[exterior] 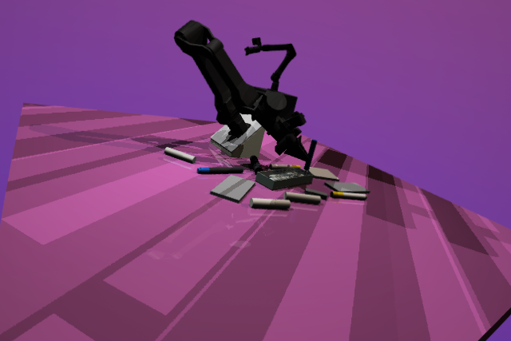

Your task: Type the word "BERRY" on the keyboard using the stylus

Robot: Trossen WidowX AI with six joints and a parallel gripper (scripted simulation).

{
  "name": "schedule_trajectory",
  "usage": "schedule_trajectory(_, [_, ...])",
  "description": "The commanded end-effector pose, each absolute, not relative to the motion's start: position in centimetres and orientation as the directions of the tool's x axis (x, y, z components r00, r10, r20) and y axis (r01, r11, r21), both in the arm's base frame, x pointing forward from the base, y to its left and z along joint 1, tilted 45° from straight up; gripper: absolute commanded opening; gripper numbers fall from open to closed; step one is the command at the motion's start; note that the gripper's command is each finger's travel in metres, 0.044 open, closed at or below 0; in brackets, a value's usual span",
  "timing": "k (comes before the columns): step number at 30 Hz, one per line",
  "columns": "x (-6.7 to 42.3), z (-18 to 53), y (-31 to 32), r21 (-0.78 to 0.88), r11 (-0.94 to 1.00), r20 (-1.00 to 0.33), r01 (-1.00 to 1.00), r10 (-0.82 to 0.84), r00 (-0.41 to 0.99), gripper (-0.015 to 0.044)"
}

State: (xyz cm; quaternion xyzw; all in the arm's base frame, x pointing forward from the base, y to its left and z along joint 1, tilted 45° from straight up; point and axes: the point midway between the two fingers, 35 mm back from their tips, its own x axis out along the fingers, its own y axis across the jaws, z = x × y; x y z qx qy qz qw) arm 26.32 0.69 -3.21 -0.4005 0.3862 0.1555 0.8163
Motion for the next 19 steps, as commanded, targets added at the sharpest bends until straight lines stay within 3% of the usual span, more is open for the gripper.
schedule_trajectory(1, [26.5, -2.7, 1.2, -0.534, 0.632, -0.753, -0.562, -0.054, 0.656, 0.0081])
schedule_trajectory(19, [26.8, -0.5, 3.3, -0.534, 0.633, -0.752, -0.561, -0.052, 0.657, 0.0081])
